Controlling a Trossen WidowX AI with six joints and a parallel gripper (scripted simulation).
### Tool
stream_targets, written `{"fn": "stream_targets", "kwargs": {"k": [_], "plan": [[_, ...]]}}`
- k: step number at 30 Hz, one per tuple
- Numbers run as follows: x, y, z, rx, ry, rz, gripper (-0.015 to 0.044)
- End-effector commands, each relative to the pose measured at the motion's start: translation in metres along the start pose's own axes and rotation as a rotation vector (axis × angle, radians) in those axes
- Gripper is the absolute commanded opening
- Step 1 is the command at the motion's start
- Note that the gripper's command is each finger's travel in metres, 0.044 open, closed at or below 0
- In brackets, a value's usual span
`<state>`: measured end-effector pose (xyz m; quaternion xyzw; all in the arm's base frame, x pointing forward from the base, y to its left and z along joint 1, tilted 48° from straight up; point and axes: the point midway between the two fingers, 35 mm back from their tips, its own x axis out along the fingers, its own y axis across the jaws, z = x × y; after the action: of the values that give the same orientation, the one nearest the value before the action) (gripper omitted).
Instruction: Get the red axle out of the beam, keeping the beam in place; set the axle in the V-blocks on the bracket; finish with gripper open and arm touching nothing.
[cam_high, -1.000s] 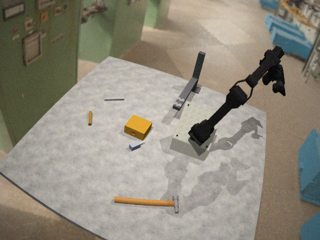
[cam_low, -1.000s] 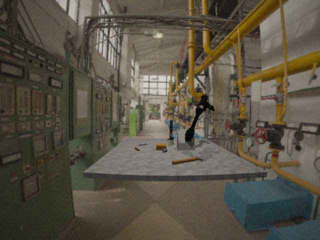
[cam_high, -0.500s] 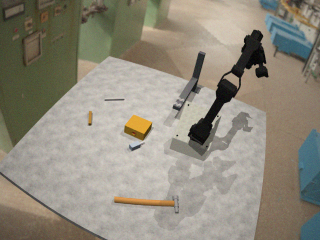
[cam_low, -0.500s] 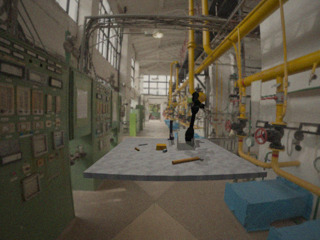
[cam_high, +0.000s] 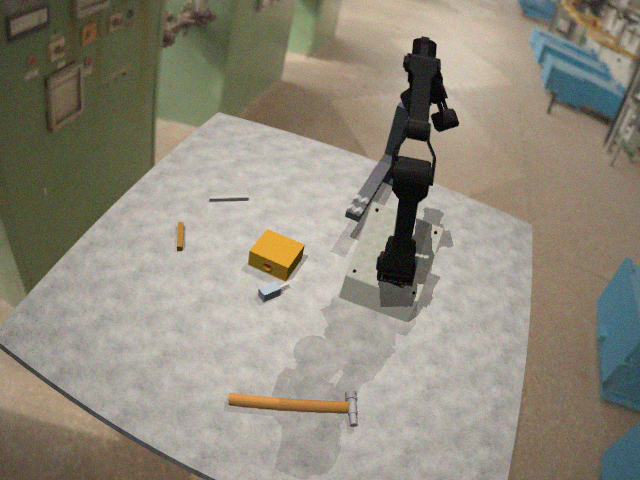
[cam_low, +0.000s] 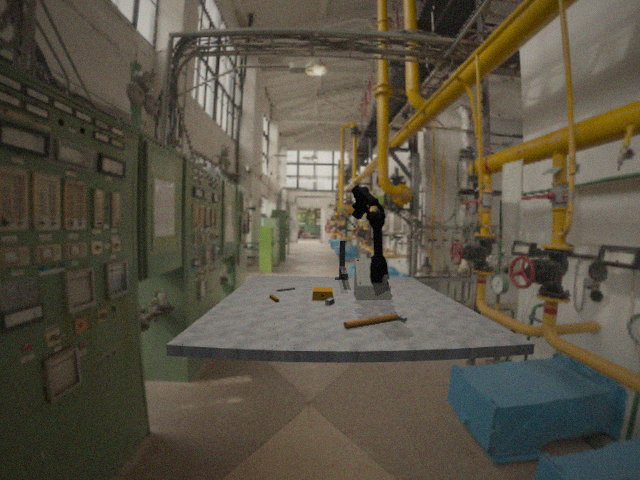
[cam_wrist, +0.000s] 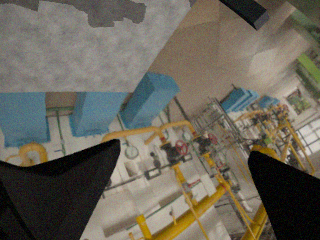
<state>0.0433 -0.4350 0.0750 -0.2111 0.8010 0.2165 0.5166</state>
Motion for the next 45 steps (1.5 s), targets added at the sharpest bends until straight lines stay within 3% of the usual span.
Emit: {"fn": "stream_targets", "kwargs": {"k": [1,13,26,36,45], "plan": [[-0.024,-0.011,0.068,-0.057,-0.095,-0.067,0.044],[-0.086,0.018,0.25,-0.209,-0.433,-0.133,0.044],[-0.14,0.153,0.404,-0.408,-0.782,0.049,0.044],[-0.16,0.297,0.452,-0.558,-0.941,0.365,0.044],[-0.156,0.304,0.458,-0.561,-0.942,0.372,0.044]]}}
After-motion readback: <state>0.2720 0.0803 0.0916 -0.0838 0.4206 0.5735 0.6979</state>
